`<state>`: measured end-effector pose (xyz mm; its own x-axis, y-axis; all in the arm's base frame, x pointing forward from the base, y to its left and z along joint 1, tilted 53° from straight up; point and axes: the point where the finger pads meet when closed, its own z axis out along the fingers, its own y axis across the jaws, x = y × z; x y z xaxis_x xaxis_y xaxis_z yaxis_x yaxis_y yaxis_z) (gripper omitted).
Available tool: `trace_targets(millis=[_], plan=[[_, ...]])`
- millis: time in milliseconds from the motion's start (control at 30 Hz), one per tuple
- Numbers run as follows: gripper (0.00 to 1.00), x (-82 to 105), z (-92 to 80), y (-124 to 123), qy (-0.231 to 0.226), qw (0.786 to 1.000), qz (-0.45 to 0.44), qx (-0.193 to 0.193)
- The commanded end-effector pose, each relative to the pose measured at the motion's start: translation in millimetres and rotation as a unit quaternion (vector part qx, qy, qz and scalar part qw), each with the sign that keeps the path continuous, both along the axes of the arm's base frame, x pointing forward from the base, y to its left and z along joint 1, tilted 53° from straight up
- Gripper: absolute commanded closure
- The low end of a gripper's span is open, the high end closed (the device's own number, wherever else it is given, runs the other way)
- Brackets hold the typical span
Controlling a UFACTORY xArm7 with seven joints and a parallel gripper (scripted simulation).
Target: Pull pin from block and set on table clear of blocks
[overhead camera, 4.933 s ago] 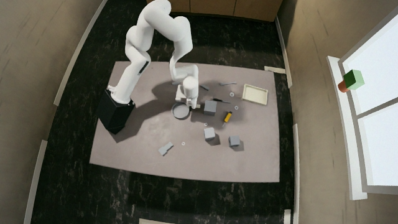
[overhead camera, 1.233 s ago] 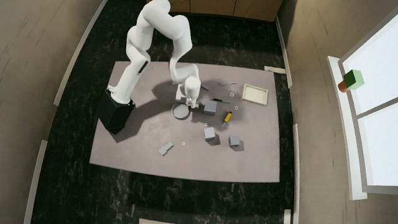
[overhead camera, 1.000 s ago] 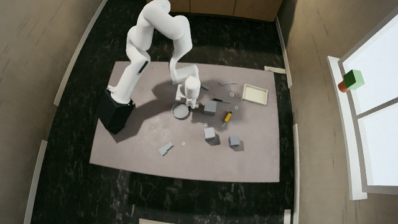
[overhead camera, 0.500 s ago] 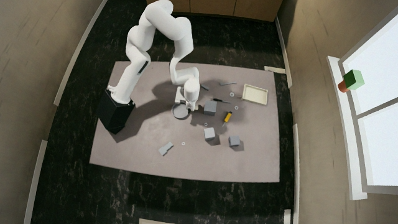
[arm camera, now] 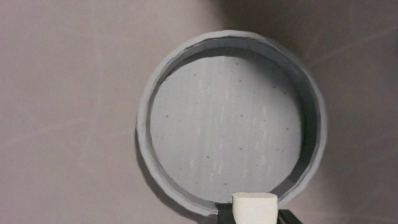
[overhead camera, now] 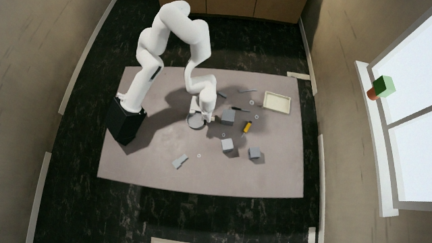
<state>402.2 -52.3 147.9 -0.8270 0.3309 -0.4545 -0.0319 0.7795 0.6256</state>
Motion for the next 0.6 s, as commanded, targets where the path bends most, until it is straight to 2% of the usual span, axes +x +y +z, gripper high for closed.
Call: trace_targets(millis=[0, 567], plan=[[1.00, 0.5, -1.0, -2.4, -0.001, 1.000, 0.000, 0.000], [1.00, 0.8, -5.3, -7.0, -0.002, 1.000, 0.001, -0.001]])
